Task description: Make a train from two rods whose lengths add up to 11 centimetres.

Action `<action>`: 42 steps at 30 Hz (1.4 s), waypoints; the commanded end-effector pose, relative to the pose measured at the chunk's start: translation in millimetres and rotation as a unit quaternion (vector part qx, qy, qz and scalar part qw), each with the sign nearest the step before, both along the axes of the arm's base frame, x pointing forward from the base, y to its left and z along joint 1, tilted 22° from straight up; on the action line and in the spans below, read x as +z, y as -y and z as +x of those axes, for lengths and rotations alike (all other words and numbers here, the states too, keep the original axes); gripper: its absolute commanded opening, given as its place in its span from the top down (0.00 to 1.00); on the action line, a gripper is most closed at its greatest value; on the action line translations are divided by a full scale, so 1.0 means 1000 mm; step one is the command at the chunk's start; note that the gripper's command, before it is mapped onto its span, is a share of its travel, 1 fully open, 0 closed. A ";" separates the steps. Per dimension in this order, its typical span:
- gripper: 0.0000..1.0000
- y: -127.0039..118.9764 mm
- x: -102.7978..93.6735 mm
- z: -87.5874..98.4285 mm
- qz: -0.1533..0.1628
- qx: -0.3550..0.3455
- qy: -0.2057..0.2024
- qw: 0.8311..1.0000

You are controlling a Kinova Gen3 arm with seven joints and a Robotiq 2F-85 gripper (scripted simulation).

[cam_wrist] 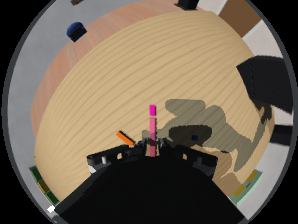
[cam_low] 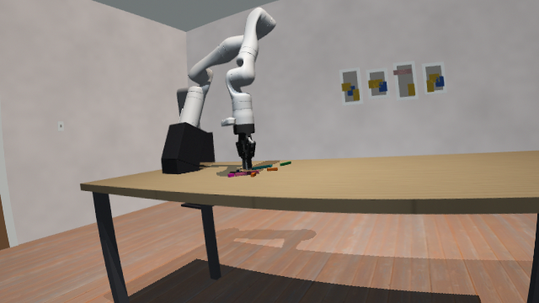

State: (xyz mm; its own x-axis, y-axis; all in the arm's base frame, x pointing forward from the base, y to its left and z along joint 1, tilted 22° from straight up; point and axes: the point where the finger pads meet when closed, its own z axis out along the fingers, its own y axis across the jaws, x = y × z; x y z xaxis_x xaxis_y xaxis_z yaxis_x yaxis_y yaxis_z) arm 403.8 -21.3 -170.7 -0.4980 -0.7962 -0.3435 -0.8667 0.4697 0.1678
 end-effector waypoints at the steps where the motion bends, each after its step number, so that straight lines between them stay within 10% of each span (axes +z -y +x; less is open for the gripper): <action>1: 0.76 0.003 -0.001 0.003 -0.004 -0.001 0.004 1.000; 42: 0.76 0.006 -0.002 0.002 -0.004 -0.001 0.004 1.000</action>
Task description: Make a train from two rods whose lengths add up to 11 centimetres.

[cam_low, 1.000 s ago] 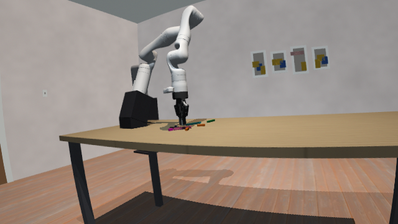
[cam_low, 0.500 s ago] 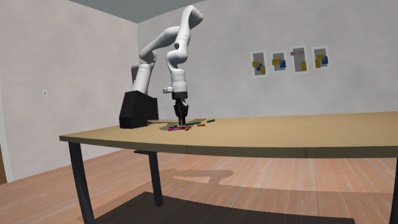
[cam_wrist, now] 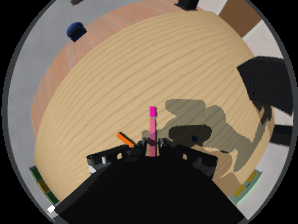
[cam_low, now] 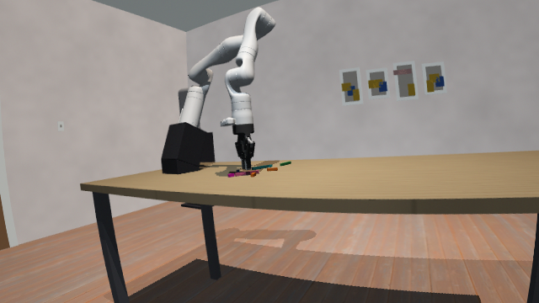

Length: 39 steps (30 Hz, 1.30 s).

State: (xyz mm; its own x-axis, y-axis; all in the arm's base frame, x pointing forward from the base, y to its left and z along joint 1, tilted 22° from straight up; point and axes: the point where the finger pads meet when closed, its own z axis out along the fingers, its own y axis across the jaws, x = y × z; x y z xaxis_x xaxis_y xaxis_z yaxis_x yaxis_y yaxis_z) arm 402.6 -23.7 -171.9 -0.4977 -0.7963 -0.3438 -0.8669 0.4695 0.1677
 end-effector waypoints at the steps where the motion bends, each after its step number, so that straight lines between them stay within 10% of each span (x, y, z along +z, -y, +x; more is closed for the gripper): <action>1: 0.76 0.004 -0.001 0.003 -0.004 -0.001 0.004 1.000; 39: 0.76 -0.001 -0.011 0.003 -0.004 -0.001 0.004 1.000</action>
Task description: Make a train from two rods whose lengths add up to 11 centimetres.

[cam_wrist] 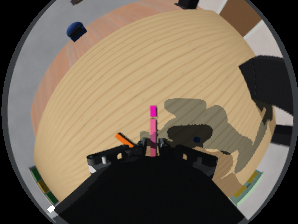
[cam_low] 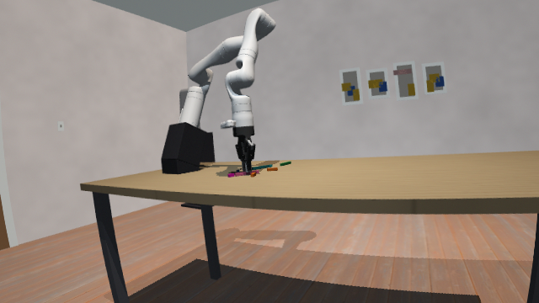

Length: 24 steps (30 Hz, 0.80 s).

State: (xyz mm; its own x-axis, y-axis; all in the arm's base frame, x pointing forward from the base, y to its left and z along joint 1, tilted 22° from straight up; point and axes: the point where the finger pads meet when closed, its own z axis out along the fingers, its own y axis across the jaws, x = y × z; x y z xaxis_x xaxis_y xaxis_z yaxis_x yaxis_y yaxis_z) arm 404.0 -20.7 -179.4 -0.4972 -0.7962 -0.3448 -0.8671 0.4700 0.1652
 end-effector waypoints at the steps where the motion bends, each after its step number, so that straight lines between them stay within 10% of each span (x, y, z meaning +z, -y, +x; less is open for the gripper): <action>1: 0.76 0.002 -0.005 0.002 -0.003 -0.001 0.003 1.000; 24: 0.76 0.000 -0.009 0.002 -0.003 -0.001 0.003 1.000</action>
